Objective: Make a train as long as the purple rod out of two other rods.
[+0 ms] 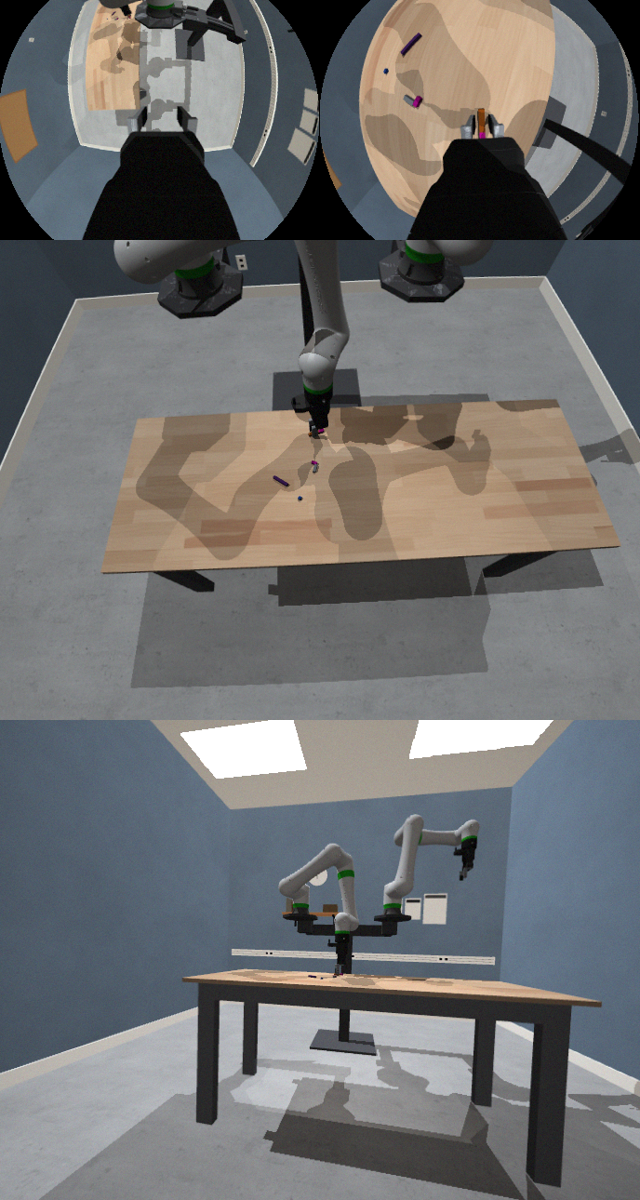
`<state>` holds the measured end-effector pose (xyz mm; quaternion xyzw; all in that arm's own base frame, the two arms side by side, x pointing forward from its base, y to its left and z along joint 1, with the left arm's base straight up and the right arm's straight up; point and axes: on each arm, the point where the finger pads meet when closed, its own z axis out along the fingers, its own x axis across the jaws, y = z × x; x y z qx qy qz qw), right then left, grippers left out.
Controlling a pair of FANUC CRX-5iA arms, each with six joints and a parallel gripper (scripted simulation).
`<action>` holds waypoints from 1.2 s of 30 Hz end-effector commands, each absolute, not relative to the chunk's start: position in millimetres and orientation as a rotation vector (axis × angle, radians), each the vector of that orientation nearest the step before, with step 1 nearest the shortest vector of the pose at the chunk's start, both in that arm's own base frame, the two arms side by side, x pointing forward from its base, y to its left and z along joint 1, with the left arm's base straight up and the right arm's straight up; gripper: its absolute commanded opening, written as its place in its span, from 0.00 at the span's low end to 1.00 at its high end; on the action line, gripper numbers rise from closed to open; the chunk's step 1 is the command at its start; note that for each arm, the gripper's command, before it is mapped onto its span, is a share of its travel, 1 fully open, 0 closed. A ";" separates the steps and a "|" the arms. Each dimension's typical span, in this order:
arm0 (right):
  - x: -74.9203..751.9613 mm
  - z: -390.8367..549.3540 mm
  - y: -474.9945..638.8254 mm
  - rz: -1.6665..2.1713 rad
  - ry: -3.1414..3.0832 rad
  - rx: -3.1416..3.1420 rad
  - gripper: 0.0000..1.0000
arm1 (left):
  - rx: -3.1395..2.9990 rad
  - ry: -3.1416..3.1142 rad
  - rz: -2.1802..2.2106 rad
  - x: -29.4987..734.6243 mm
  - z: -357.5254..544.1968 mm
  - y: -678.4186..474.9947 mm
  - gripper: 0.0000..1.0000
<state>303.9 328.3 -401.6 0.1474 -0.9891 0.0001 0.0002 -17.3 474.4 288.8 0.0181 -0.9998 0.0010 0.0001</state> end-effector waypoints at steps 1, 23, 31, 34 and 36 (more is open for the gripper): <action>304.4 -395.4 329.1 -0.002 -3.108 0.463 0.54 | 0.057 -3.141 0.000 -17.2 289.7 474.7 1.00; 304.4 -316.5 329.1 -0.002 -3.108 0.463 0.54 | 0.057 -3.141 0.000 -17.2 289.7 474.7 1.00; 304.4 -313.3 329.1 -0.002 -3.108 0.463 1.00 | 0.057 -3.141 0.000 -17.2 289.7 474.7 1.00; 304.4 -313.3 329.1 -0.002 -3.108 0.463 1.00 | 0.057 -3.141 0.000 -17.2 289.7 474.7 1.00; 304.4 -313.3 329.1 -0.002 -3.108 0.463 1.00 | 0.057 -3.141 0.000 -17.2 289.7 474.7 1.00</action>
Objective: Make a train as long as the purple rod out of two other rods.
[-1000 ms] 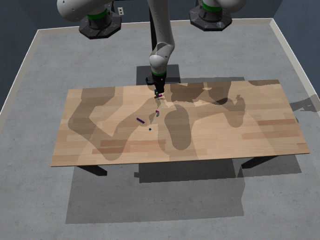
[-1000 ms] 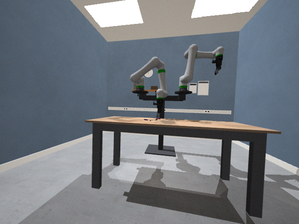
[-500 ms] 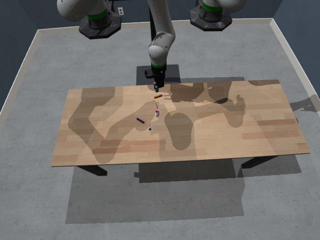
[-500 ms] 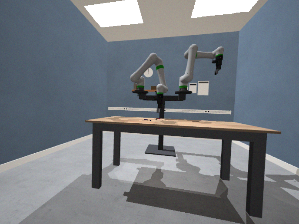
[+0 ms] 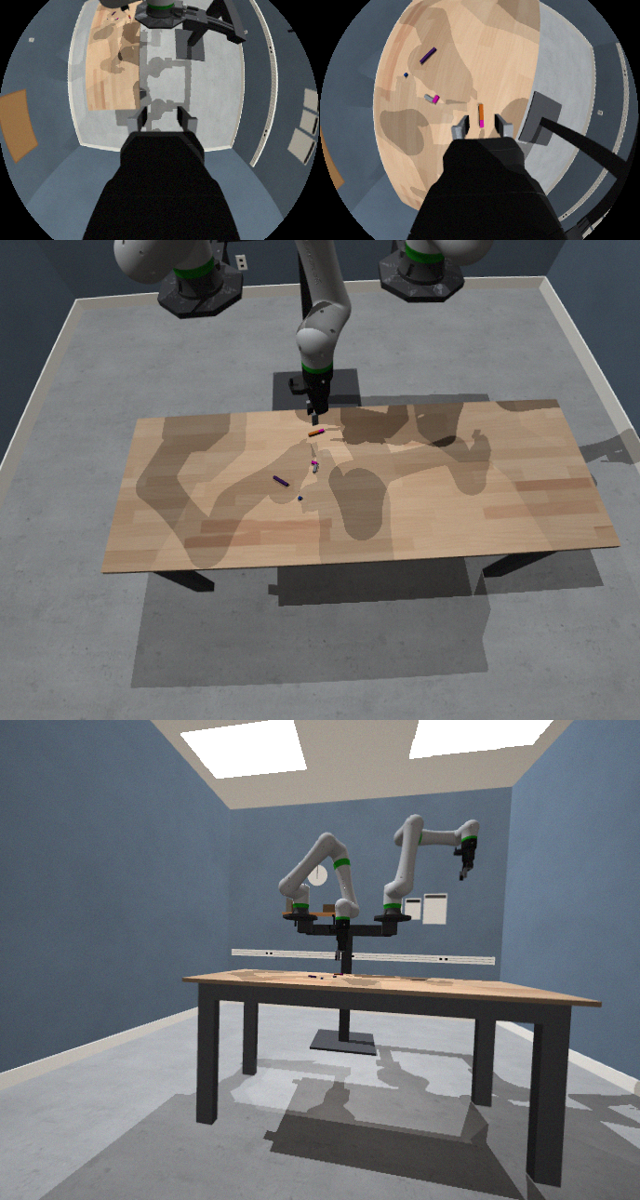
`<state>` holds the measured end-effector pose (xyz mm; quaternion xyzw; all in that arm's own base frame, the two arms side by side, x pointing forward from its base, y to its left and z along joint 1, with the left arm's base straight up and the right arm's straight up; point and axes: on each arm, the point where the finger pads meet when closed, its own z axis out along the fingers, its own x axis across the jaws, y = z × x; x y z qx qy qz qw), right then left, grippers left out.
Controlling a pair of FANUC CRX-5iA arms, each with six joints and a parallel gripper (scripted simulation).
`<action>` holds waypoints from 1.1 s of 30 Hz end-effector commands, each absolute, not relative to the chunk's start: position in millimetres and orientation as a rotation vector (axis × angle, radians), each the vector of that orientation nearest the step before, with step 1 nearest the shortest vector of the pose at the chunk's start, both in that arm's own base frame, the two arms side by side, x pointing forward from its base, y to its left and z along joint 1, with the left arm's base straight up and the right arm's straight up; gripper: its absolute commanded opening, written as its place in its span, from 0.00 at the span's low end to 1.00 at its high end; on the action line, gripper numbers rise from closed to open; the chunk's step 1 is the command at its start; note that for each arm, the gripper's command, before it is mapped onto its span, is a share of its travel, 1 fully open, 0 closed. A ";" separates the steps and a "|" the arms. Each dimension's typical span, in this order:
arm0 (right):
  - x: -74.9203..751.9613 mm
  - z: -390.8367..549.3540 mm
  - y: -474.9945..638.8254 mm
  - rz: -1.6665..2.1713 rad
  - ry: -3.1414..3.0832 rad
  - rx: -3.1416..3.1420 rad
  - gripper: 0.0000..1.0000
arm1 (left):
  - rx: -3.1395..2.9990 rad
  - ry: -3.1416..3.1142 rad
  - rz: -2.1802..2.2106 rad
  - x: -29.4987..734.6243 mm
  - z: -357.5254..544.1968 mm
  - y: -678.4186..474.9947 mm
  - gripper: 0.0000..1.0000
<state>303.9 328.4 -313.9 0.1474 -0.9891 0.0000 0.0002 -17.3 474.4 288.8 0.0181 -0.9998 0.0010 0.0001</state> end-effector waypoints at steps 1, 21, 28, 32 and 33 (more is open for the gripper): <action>304.4 -313.3 329.1 -0.002 -3.108 0.463 1.00 | 0.057 -3.141 0.000 -17.2 289.7 474.7 1.00; 304.4 -305.7 329.1 -0.002 -3.108 0.463 1.00 | 0.057 -3.141 0.000 -17.2 289.7 474.7 1.00; 304.4 -275.1 329.1 -0.002 -3.108 0.463 1.00 | 0.057 -3.141 0.000 -17.2 289.7 474.7 1.00; 304.4 -253.6 329.0 -0.002 -3.108 0.463 1.00 | 0.057 -3.141 0.000 -17.2 289.7 474.7 1.00; 304.4 -248.6 329.0 -0.002 -3.108 0.463 1.00 | 0.057 -3.141 0.000 -17.2 289.7 474.7 1.00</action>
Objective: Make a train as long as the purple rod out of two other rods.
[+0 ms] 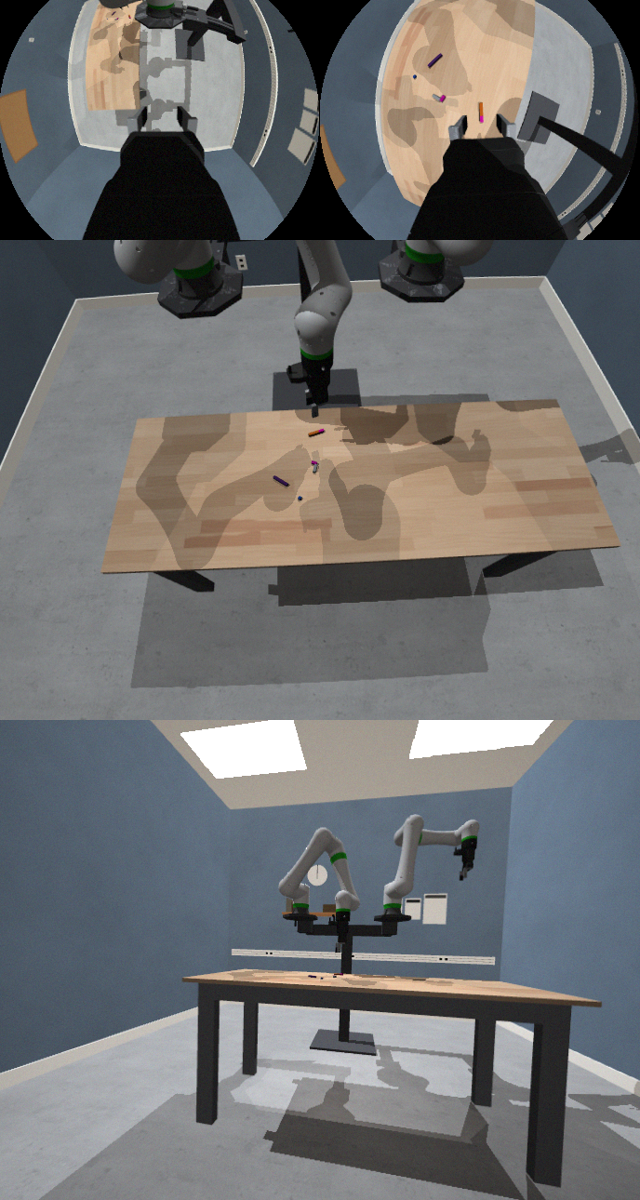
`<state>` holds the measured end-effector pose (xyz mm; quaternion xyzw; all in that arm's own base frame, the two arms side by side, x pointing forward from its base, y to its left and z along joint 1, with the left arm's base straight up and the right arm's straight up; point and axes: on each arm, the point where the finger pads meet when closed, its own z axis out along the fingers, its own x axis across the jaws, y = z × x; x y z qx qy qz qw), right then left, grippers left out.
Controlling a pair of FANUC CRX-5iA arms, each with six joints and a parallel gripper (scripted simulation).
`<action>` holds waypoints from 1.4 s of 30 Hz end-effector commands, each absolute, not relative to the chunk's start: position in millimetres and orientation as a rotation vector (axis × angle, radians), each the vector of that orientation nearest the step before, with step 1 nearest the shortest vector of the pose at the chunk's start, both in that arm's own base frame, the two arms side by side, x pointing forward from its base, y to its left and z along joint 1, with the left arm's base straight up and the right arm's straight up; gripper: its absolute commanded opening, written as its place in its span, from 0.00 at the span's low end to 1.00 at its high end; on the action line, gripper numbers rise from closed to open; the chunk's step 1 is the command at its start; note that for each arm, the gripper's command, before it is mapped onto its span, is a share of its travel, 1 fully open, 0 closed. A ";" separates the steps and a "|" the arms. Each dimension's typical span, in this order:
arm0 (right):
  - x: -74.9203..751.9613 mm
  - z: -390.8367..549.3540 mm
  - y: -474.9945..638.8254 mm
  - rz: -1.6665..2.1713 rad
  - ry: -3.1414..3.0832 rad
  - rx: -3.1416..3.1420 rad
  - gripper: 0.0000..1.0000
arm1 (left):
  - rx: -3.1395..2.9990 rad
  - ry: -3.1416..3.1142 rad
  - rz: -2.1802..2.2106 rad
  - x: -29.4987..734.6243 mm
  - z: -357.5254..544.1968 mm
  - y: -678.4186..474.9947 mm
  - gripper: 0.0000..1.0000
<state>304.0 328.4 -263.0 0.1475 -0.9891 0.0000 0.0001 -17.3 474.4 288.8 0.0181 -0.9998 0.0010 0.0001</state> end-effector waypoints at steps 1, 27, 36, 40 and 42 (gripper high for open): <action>304.4 -244.1 329.0 -0.002 -3.108 0.463 1.00 | 0.057 -3.141 0.000 -17.2 289.7 474.7 1.00; 304.4 -225.4 329.0 -0.001 -3.108 0.463 1.00 | 0.057 -3.141 0.000 -17.2 289.7 474.7 1.00; 304.4 -225.4 329.0 -0.001 -3.108 0.463 1.00 | 0.057 -3.141 0.000 -17.2 289.7 474.7 1.00; 304.4 -225.4 329.0 -0.001 -3.108 0.463 1.00 | 0.057 -3.141 0.000 -17.2 289.7 474.7 1.00; 304.4 -225.4 329.0 -0.001 -3.108 0.463 1.00 | 0.057 -3.141 0.000 -17.2 289.7 474.7 1.00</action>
